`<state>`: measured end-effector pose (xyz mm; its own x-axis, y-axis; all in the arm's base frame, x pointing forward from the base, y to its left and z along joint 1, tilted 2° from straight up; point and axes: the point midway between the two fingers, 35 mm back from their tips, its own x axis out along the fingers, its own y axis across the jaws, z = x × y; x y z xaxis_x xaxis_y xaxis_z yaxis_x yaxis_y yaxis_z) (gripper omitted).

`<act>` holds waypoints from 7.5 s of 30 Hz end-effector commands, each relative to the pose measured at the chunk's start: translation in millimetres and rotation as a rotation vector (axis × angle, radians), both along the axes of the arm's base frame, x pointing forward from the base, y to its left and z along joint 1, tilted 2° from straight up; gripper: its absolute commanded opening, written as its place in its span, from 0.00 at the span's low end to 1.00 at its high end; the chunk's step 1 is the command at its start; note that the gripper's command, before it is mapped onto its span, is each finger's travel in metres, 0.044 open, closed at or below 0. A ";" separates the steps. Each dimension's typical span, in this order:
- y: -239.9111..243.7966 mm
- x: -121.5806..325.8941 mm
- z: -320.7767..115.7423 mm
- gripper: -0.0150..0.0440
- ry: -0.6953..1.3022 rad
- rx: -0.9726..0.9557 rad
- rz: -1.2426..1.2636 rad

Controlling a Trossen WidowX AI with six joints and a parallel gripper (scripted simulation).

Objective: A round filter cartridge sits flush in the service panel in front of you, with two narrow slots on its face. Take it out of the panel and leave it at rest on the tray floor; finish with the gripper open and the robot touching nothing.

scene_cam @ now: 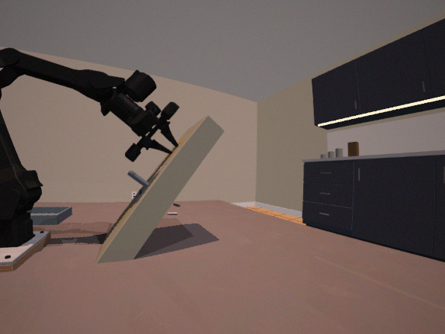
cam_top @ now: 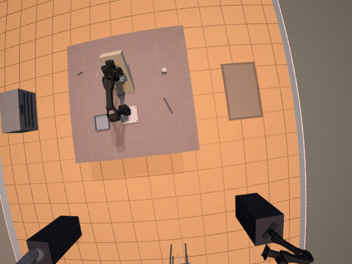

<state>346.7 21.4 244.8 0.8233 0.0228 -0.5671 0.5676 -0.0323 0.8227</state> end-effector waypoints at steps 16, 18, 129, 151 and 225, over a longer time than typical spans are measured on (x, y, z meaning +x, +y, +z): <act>0.0 6.8 -3.3 0.25 -0.017 -0.538 0.367; 0.0 6.9 -3.3 0.25 -0.018 -0.595 0.406; -2.5 -69.6 24.1 0.25 -0.027 -1.140 0.785; -4.2 -92.9 -23.5 0.43 -0.021 -1.140 0.797; -4.1 -79.4 -47.0 0.77 0.313 -1.145 1.204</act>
<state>266.1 16.9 203.3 0.5117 -0.0036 -0.8591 -0.0348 0.9991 -0.0249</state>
